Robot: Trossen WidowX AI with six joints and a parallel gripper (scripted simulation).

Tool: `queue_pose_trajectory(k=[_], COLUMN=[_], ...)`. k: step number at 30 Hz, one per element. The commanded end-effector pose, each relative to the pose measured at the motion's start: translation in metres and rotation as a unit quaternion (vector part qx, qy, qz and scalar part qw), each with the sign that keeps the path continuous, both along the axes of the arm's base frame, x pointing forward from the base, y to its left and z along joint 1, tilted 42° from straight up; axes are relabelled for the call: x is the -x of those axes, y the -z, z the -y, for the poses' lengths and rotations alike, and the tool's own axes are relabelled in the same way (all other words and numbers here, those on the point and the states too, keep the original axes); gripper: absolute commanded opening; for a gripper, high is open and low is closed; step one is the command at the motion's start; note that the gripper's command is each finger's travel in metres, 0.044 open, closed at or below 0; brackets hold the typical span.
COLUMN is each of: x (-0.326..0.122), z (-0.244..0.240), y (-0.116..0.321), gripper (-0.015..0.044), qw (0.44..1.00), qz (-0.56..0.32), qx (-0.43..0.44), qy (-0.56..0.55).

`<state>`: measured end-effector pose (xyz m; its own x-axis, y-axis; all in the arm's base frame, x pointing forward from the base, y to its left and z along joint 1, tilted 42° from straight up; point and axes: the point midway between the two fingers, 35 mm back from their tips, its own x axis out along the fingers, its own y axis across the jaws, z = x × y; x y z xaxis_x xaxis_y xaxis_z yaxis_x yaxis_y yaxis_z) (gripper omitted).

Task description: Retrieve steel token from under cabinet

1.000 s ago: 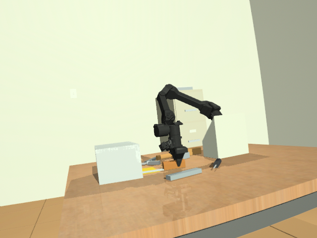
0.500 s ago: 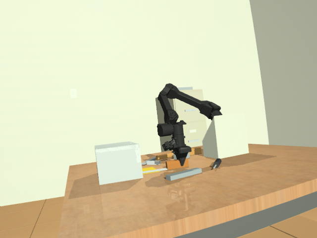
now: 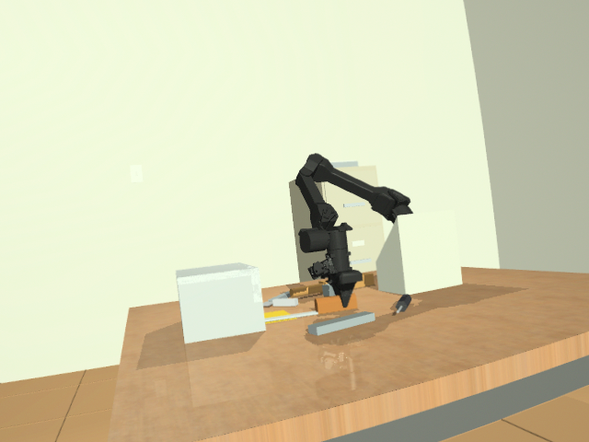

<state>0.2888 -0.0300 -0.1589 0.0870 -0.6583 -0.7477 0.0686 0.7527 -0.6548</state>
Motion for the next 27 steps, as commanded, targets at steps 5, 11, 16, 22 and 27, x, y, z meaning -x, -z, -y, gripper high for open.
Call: queue_pose_trajectory(k=[5,11,16,22,27], x=[0.015,0.023,0.030,0.038,0.045], z=[0.001,0.000,0.000,0.000,-0.001], y=[0.002,0.004,0.005,0.006,0.007], gripper=[0.0000,0.0000,0.0000,0.0000,0.0000], qw=[1.000,1.000,1.000,1.000,1.000], qz=[-0.003,-0.003,-0.003,-0.004,-0.004], qx=[0.000,0.000,0.000,0.000,0.000], qy=[0.003,0.003,0.003,0.003,0.003])
